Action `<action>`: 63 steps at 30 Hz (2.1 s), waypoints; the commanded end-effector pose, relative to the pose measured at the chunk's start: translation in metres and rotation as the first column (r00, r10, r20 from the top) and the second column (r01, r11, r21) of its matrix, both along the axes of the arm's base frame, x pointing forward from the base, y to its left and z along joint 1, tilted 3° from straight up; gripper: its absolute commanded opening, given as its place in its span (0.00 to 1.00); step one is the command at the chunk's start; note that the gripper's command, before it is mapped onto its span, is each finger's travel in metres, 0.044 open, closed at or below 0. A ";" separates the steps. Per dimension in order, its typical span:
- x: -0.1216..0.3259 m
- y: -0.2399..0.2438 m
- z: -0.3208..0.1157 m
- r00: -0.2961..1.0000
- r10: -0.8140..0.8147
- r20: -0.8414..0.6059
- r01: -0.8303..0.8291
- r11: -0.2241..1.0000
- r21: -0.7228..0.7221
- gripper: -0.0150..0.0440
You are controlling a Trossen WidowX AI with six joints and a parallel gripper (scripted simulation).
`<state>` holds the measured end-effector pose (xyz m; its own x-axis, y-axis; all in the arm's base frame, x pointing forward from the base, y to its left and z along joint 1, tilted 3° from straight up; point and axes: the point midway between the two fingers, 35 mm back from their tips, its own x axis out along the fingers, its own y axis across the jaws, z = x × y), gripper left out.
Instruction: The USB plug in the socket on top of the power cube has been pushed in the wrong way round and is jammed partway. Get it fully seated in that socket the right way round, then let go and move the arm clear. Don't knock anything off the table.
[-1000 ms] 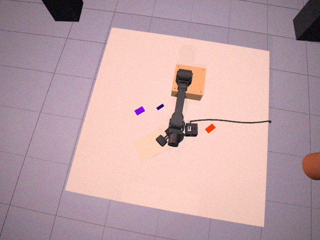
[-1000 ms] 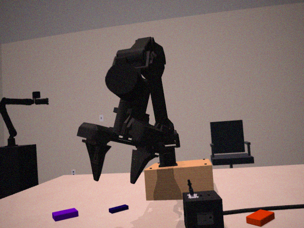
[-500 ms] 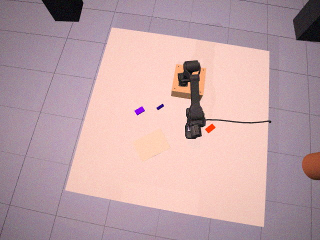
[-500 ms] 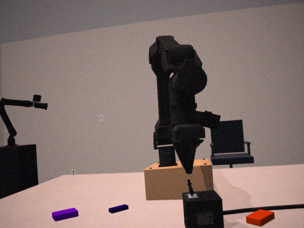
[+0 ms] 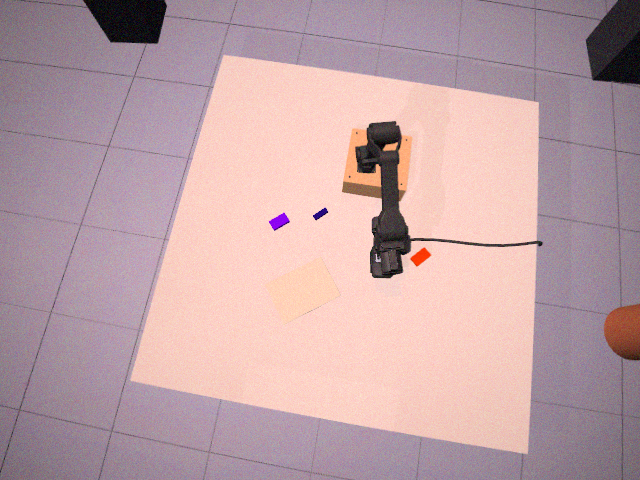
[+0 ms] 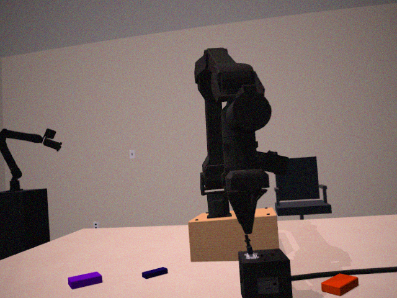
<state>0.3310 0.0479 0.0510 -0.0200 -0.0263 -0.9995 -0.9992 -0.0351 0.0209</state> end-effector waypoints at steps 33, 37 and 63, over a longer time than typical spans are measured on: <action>-0.001 0.000 -0.017 1.000 0.000 -0.001 0.000 1.000 0.000 0.33; -0.001 0.000 -0.017 1.000 0.000 -0.001 0.000 1.000 0.000 0.25; -0.001 0.000 -0.011 1.000 0.000 -0.002 0.000 1.000 0.000 0.25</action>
<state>0.3289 0.0473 0.0366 -0.0272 -0.0274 -0.9993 -0.9990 -0.0352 0.0281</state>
